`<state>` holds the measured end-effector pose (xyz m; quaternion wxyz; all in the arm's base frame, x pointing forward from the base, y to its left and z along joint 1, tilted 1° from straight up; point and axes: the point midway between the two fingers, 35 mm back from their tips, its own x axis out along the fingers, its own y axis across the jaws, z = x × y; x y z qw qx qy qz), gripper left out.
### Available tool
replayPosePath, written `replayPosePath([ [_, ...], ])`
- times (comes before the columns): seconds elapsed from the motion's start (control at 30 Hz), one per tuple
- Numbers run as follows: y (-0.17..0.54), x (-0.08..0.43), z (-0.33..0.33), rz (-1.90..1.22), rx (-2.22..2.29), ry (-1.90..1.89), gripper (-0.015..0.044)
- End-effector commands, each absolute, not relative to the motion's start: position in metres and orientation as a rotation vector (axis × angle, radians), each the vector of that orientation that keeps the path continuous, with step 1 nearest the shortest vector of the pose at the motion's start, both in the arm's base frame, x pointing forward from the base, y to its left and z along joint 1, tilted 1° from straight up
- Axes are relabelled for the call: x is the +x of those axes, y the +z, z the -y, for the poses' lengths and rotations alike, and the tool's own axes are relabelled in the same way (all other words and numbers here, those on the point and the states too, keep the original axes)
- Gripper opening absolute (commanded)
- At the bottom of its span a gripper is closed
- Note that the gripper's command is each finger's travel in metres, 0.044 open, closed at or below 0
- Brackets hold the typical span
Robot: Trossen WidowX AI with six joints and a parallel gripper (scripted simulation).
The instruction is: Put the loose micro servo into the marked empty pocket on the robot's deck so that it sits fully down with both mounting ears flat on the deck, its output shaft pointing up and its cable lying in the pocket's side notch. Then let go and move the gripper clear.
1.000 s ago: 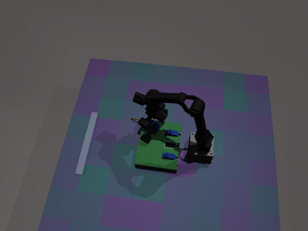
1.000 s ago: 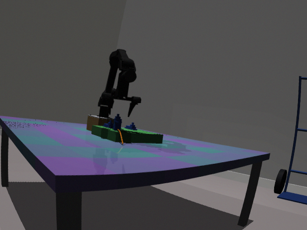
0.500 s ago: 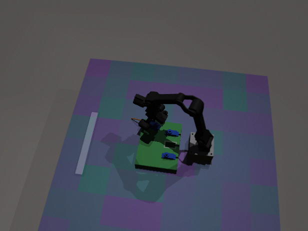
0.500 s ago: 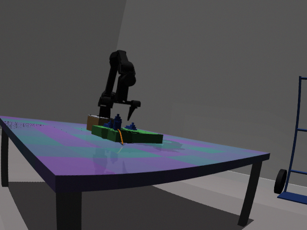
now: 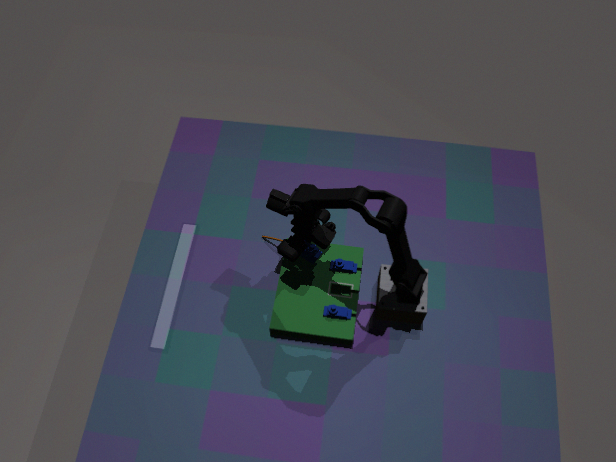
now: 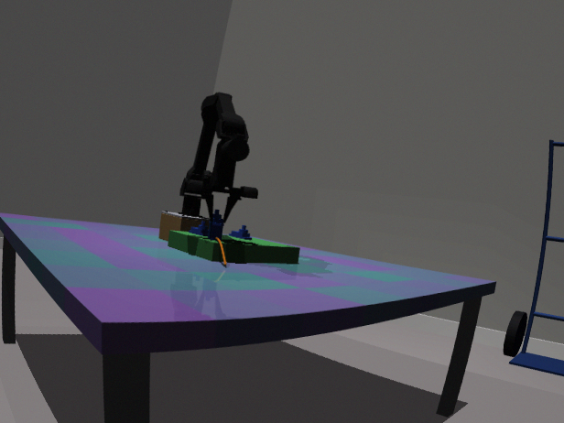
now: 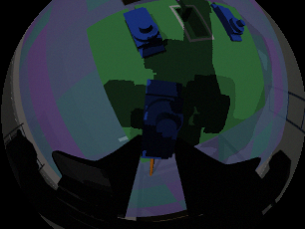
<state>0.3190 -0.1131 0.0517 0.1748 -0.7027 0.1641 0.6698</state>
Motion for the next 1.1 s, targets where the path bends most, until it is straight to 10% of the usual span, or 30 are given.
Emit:
replayPosePath([
  [0.0, 0.051, 0.319, 0.114, -0.470, -1.993, 1.902, 0.0125],
  [0.23, 0.060, 0.319, 0.114, -0.470, -1.993, 1.902, 0.0000],
  [1.07, 0.079, 0.289, 0.099, -0.469, -1.991, 1.904, 0.0000],
])
